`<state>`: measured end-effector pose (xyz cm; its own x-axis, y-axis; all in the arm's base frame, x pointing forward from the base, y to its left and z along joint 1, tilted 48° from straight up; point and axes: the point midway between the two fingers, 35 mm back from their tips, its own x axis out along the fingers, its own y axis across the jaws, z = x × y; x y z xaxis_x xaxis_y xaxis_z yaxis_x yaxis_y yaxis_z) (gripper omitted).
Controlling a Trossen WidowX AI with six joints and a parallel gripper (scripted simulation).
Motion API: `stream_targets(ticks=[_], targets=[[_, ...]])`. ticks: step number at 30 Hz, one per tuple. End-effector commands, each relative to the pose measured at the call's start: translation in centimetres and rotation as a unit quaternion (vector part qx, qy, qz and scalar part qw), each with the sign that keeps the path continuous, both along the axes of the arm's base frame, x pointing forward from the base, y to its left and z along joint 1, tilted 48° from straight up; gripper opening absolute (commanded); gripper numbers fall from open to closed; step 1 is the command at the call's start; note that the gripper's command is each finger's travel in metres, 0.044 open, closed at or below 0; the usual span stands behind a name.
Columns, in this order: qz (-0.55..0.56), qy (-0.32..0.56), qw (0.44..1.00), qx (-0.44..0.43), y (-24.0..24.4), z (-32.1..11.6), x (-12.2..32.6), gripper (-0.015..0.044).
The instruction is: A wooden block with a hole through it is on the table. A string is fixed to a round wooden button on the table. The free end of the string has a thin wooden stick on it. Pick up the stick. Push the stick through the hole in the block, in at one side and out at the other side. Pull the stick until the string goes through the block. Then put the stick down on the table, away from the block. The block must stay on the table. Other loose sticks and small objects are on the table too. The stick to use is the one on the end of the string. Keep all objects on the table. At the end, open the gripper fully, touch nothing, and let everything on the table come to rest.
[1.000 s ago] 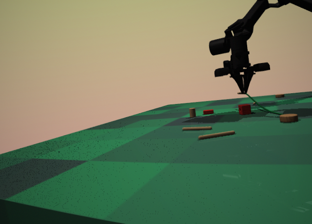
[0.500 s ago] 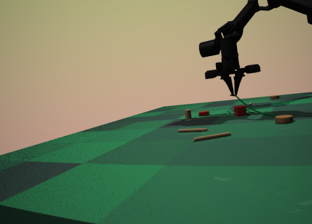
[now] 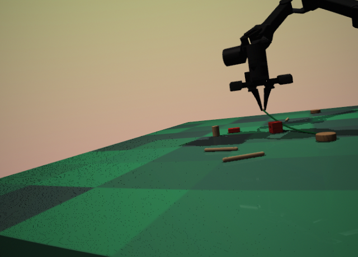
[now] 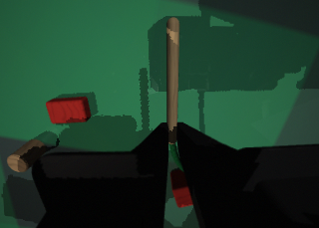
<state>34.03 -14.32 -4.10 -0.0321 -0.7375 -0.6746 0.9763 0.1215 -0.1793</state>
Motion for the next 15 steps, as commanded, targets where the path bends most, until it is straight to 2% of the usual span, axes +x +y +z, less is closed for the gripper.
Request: stream_targets(ticks=[1,15], targets=[[-0.012,-0.018,1.0,0.002,0.3,-0.2,0.7,0.0],[-0.054,-0.064,0.996,0.001,1.2,-1.1,2.1,0.0]])
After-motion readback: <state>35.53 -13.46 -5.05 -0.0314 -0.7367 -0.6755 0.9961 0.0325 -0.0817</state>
